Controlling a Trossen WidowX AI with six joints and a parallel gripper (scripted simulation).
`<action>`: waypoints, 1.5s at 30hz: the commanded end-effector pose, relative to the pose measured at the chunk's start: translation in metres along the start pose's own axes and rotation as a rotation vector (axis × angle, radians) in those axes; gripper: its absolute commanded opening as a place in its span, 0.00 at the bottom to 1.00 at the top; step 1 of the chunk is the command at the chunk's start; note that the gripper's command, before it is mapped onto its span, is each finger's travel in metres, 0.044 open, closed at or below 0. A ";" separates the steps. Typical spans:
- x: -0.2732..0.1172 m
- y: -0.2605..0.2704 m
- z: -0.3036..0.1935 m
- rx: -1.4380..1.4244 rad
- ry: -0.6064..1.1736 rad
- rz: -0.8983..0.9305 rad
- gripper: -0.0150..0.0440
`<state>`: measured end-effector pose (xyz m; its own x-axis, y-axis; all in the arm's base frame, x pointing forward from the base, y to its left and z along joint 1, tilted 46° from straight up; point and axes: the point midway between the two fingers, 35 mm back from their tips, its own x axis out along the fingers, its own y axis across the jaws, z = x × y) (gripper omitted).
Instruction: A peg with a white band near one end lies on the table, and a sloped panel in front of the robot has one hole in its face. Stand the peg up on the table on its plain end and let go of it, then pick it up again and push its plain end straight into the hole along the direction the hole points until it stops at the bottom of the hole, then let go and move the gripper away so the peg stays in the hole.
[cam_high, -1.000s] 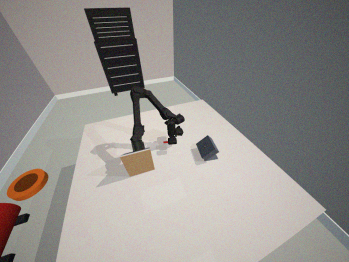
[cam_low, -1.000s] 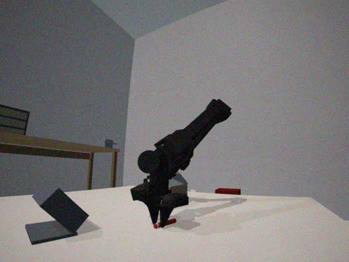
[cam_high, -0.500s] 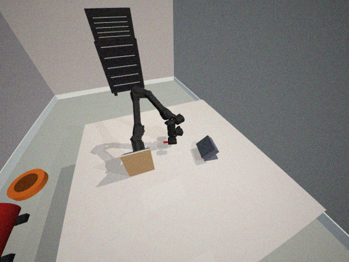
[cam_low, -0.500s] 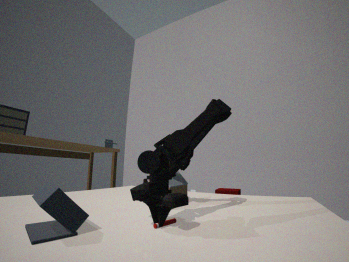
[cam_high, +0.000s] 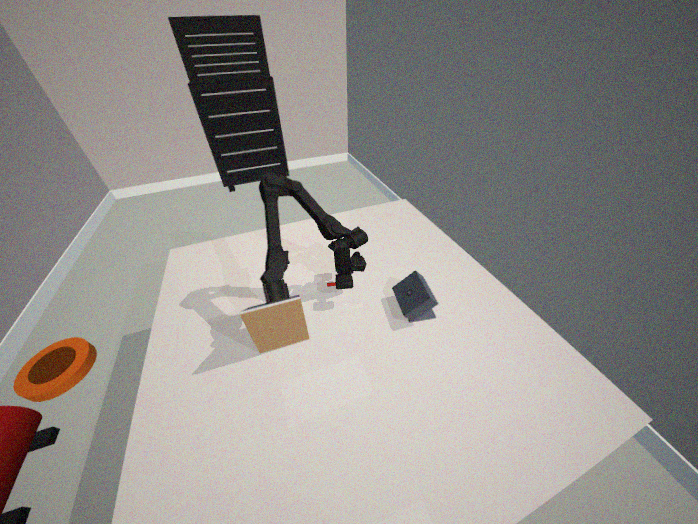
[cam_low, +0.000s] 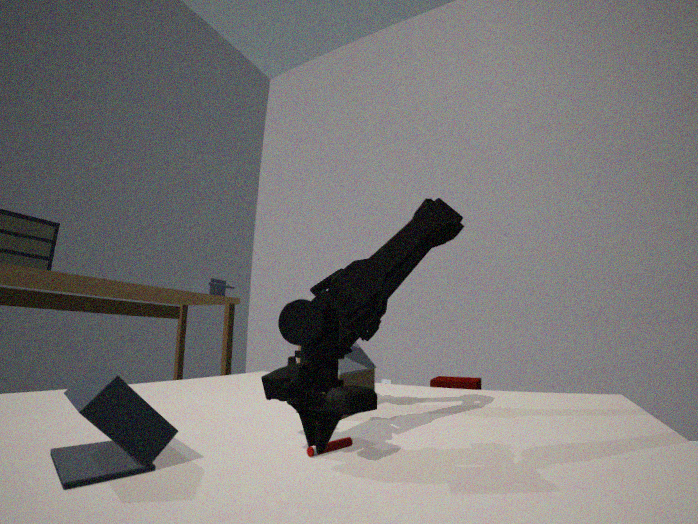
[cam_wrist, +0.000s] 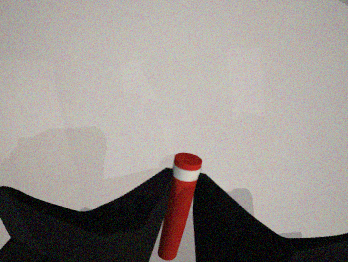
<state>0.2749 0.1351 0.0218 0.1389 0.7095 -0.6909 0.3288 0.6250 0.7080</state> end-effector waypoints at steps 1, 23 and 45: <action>-0.003 0.000 -0.002 0.000 -0.037 -0.001 0.34; -0.016 0.000 -0.011 0.000 -0.238 -0.001 0.34; -0.026 0.000 -0.022 0.001 -0.428 0.000 0.34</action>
<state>0.2539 0.1251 0.0413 0.4866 0.5273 -0.6965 0.3280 0.6287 0.7051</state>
